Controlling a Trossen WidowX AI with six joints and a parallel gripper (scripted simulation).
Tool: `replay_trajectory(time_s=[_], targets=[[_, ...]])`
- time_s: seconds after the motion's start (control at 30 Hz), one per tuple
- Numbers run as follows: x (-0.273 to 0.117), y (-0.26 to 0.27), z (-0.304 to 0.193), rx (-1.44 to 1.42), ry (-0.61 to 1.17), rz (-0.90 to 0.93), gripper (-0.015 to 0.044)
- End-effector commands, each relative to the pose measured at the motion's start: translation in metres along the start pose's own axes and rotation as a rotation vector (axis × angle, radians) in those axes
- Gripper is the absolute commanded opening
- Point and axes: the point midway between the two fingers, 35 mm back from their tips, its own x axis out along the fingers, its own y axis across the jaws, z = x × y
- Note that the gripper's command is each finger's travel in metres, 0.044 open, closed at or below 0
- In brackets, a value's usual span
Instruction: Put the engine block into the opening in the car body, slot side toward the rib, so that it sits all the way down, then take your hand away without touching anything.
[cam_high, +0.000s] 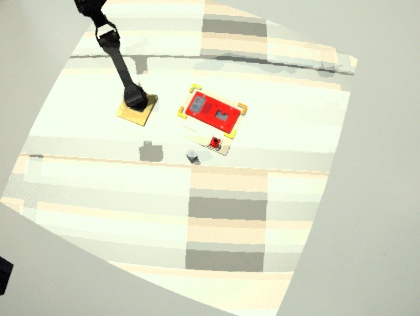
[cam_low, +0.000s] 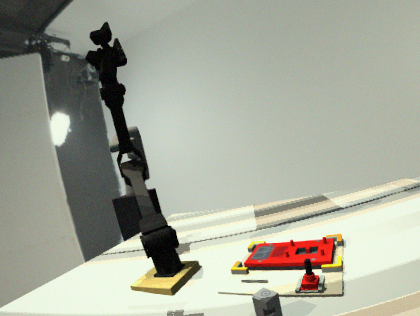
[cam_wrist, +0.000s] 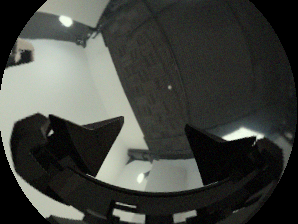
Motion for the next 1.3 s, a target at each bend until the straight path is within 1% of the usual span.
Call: replay_trajectory(time_s=[0.0,0.27,0.47,0.6,0.87,1.27], targets=[[0.0,-0.035,-0.009,-0.035,0.019,-0.082,0.044],[-0.006,-0.105,-0.032,-0.127,0.092,-0.254,0.044],[-0.02,-0.127,-0.048,-0.08,0.164,-0.329,0.044],[-0.026,-0.149,-0.058,-0.112,0.199,-0.381,0.044],[-0.051,-0.212,-0.088,-0.226,0.307,-0.523,0.044],[-0.077,-0.262,-0.121,-0.298,0.434,-0.607,0.044]])
